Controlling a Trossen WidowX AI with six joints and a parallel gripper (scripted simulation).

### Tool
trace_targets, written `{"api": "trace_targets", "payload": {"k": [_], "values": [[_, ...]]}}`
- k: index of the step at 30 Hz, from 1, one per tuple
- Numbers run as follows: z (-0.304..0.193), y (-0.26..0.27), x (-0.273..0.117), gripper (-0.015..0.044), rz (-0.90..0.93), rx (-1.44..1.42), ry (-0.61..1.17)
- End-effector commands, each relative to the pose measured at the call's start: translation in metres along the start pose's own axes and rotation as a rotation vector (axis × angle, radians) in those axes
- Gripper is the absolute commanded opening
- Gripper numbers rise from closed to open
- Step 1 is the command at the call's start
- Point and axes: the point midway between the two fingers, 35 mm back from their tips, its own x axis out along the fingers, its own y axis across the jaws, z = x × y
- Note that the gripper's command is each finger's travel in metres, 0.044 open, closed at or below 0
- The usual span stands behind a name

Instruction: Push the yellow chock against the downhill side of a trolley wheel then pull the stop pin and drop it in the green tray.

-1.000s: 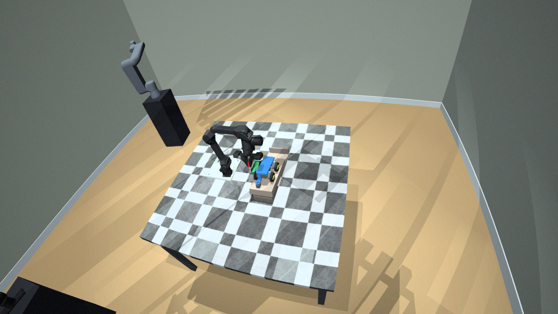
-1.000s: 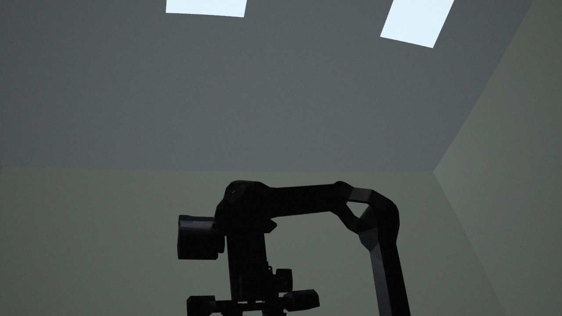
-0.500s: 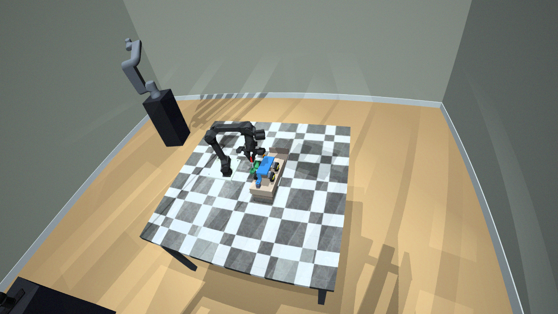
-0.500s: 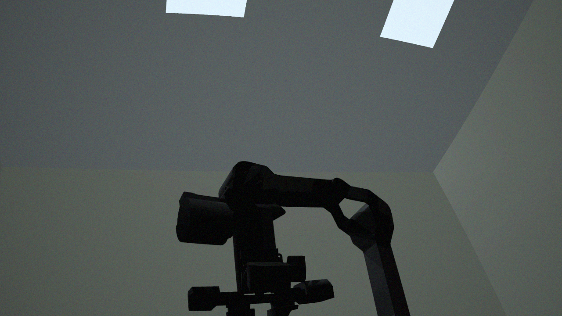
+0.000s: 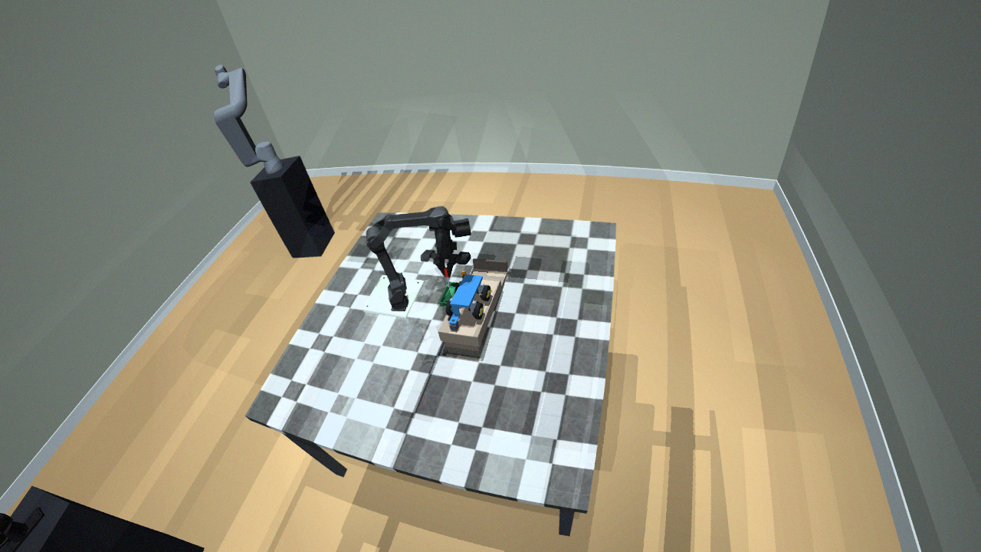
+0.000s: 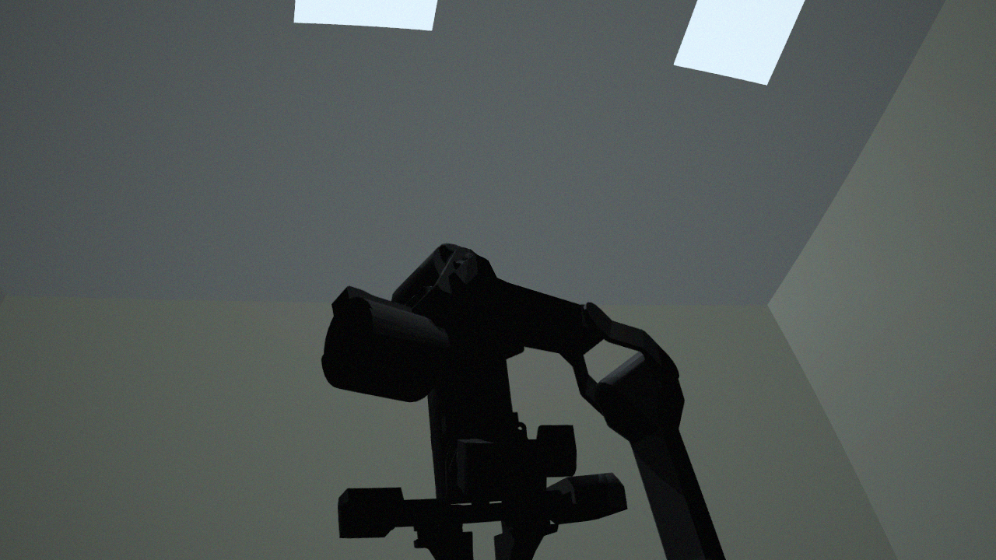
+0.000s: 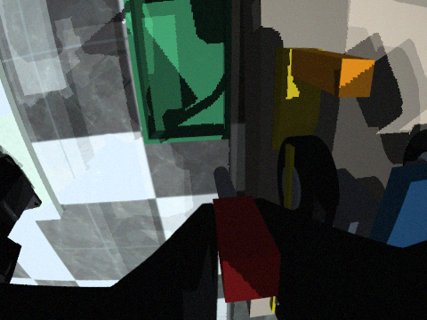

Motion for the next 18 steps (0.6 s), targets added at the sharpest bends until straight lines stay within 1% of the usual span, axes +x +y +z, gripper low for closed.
{"api": "trace_targets", "payload": {"k": [1,9,18], "values": [[0.0167,0.0006,-0.0032,0.0,0.001,0.004,-0.006],[0.024,0.0012,-0.0043,0.0,0.0,-0.017,-0.01],[0.0221,0.0019,-0.0039,0.0,-0.021,-0.274,-0.059]]}}
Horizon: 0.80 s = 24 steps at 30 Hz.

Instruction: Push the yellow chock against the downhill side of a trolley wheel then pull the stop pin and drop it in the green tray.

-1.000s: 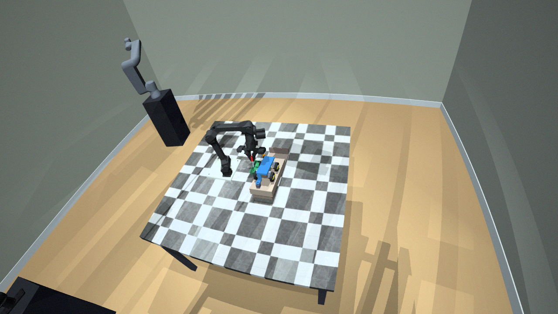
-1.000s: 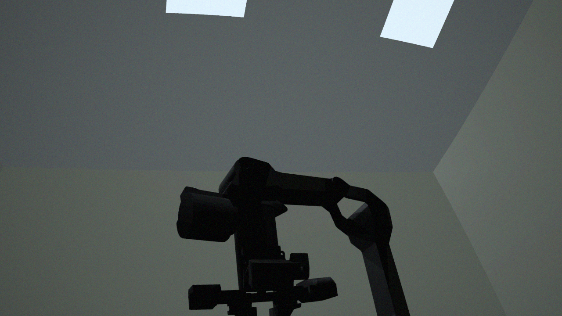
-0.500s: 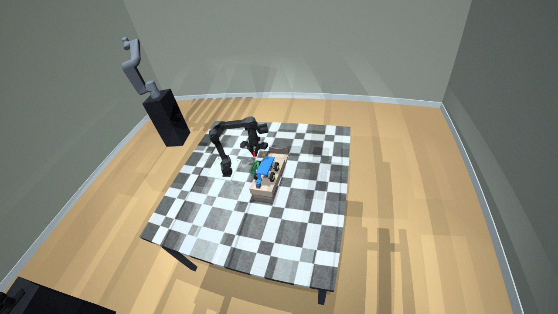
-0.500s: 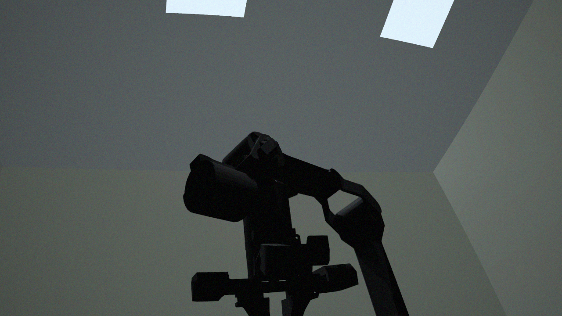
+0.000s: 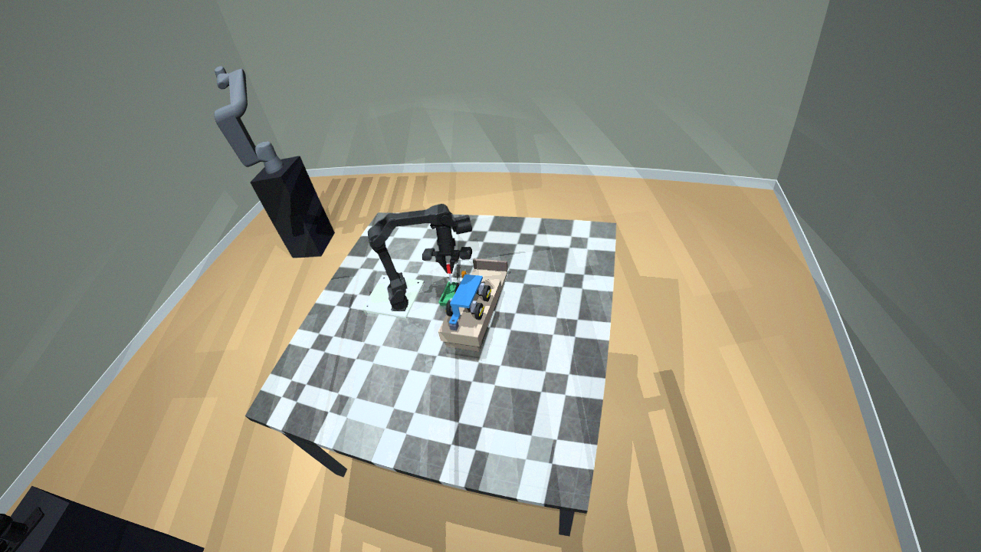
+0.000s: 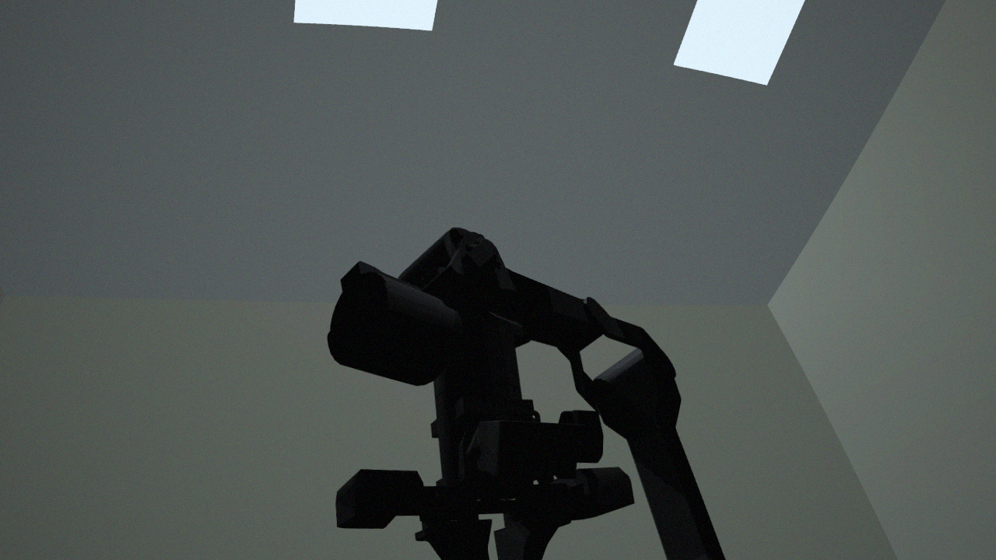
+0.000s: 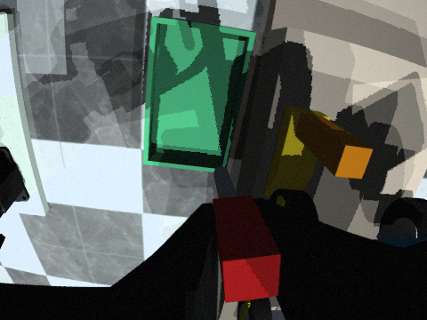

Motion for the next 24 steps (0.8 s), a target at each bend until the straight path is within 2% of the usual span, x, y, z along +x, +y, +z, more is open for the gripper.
{"api": "trace_targets", "payload": {"k": [1,24], "values": [[-0.0008,0.0013,-0.0004,0.0,-0.014,-0.116,-0.027],[-0.0053,0.0023,0.0007,0.0,-0.091,-0.801,-0.137]]}}
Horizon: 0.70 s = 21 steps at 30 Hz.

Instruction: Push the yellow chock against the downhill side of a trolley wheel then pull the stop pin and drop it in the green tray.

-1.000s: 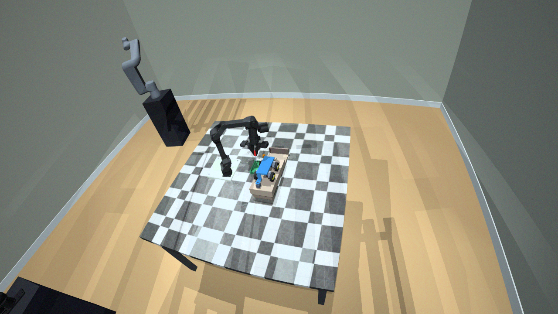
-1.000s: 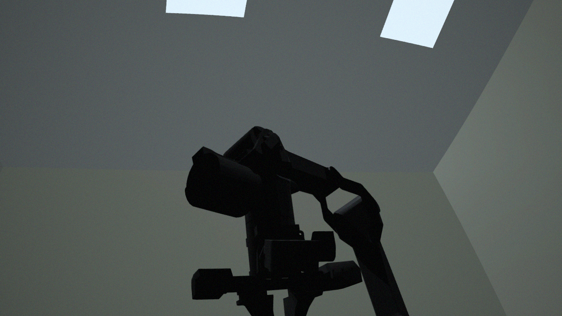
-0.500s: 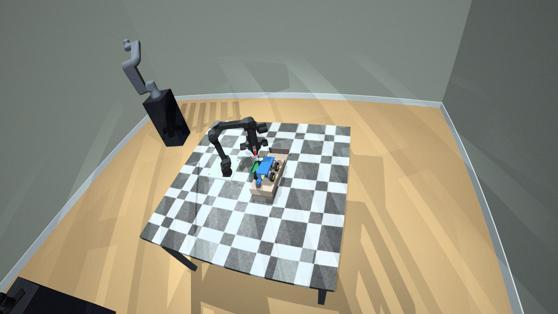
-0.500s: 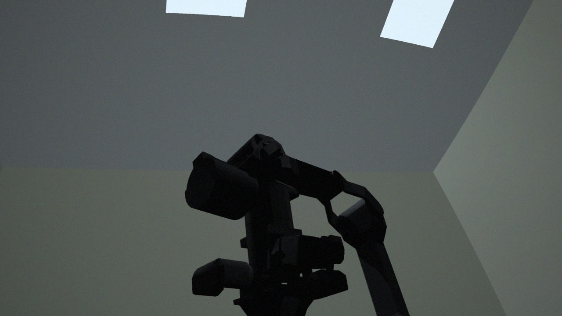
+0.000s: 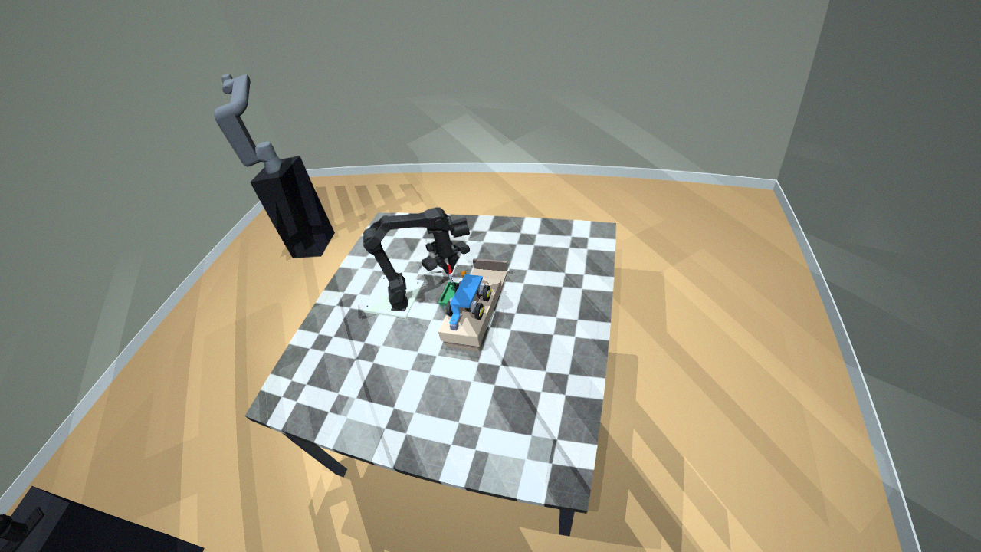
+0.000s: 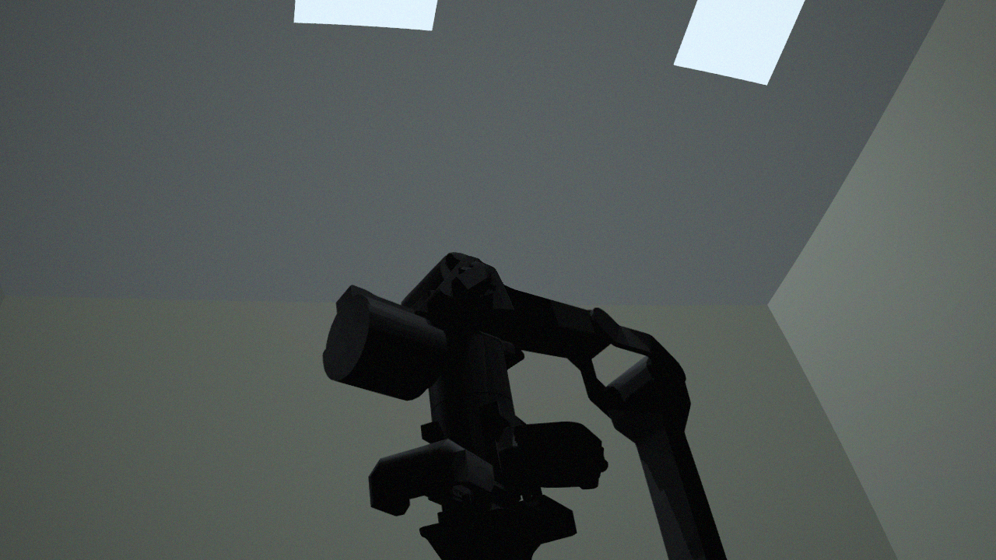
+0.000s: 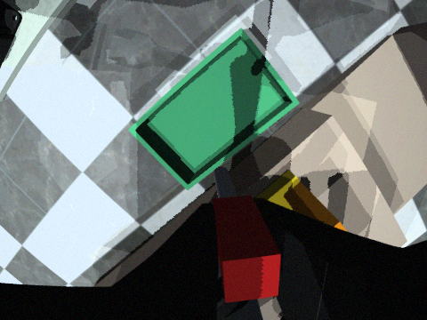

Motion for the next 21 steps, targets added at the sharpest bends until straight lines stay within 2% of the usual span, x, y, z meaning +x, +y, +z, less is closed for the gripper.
{"api": "trace_targets", "payload": {"k": [1,17,21], "values": [[0.0001,0.0009,-0.0007,0.0,-0.024,-0.123,-0.017],[-0.0024,0.0025,-0.0014,0.0,-0.111,-0.599,-0.048],[-0.0027,0.0026,-0.0015,0.0,-0.12,-0.643,-0.048]]}}
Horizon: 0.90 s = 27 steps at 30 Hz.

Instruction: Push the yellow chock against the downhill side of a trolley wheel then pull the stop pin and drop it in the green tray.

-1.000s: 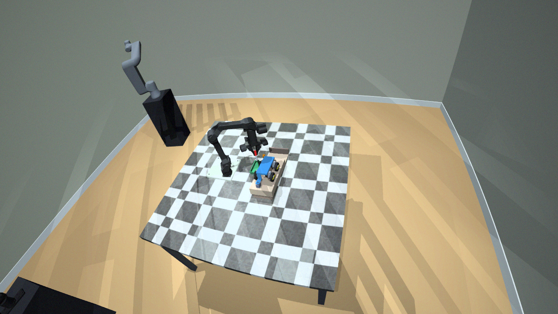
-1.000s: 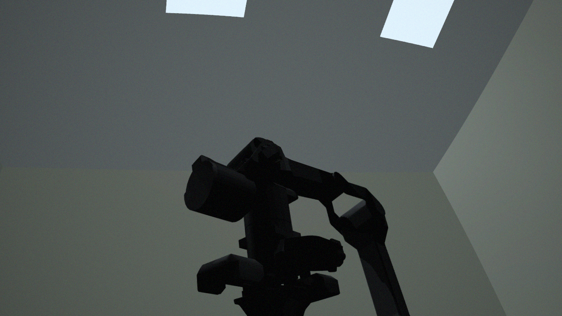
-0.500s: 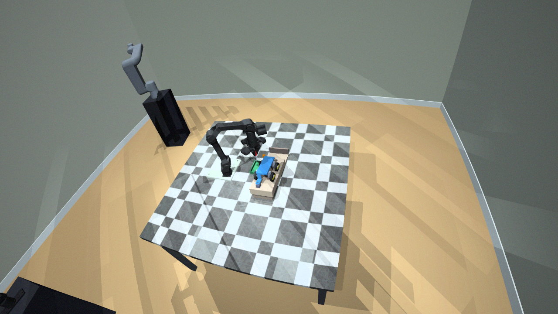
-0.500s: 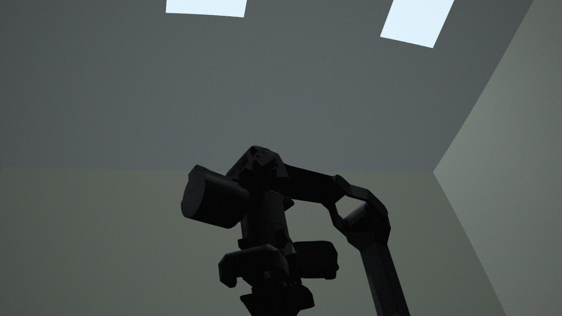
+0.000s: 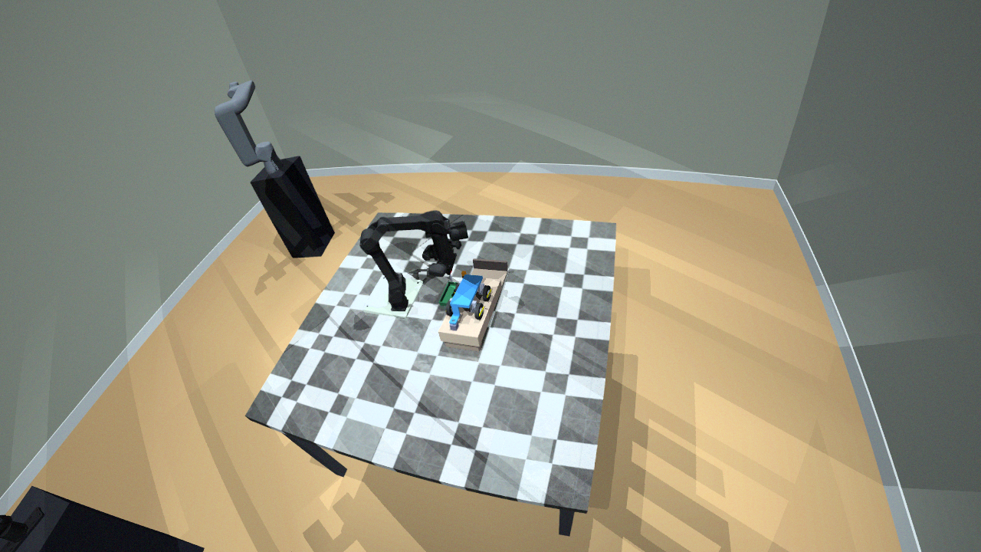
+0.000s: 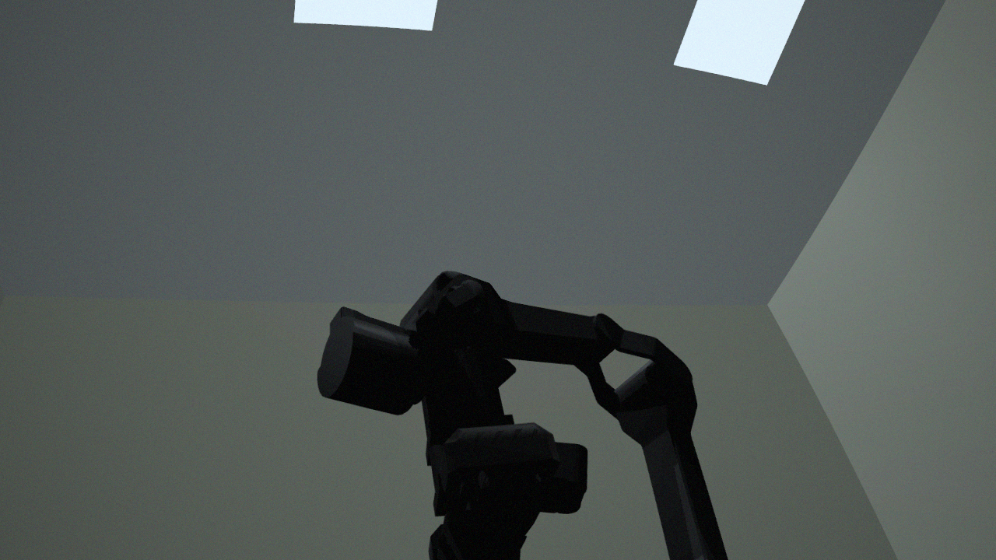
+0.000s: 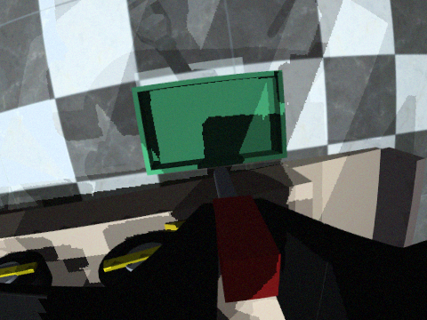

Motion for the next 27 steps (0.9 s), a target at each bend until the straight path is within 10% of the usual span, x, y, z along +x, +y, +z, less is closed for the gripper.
{"api": "trace_targets", "payload": {"k": [1,27], "values": [[0.0,0.0,-0.001,0.0,-0.016,-0.047,0.004],[0.017,-0.004,0.037,0.0,-0.146,-0.045,-0.004]]}}
